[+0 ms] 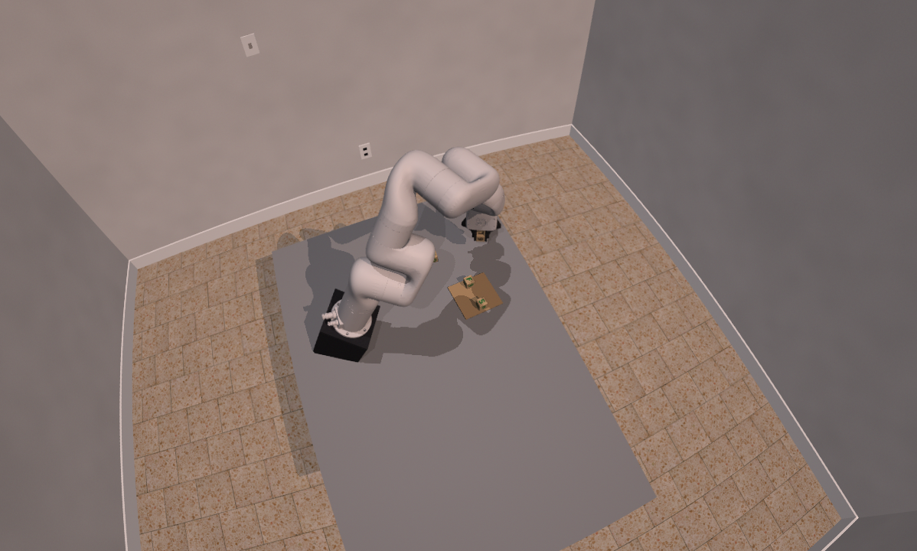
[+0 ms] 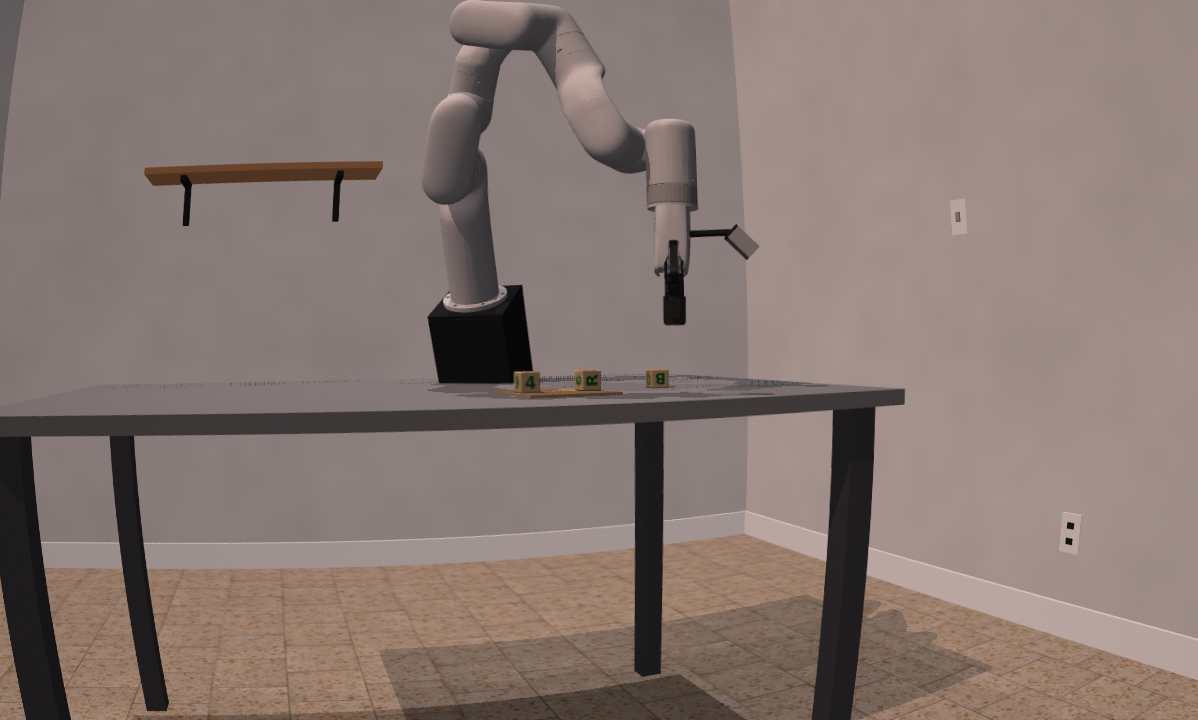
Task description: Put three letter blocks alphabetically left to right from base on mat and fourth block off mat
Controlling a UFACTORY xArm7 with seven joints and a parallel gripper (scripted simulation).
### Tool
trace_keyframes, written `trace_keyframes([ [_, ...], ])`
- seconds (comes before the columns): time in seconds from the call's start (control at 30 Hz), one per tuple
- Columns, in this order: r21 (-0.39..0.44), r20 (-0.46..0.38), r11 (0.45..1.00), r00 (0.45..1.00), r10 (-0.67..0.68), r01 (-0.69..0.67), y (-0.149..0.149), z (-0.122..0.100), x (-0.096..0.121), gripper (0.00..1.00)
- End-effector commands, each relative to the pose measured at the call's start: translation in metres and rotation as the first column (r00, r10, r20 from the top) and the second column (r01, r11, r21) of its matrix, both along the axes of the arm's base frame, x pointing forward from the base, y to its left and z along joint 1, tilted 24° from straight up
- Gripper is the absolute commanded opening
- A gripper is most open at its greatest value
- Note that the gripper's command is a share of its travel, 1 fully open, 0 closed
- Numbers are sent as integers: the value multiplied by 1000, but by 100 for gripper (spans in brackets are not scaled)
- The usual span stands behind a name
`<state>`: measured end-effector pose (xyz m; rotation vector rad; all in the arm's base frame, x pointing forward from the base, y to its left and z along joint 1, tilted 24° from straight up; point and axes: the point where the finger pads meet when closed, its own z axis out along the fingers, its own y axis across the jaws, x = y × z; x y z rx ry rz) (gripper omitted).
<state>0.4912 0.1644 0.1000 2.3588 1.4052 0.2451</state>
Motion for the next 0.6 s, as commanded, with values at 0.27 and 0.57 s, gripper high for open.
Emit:
trace_keyframes([
  [0.27,30,21,997,997,-71,71,-3,3,-2,27],
  [0.57,119,59,954,957,-284,276,-16,3,-8,27],
])
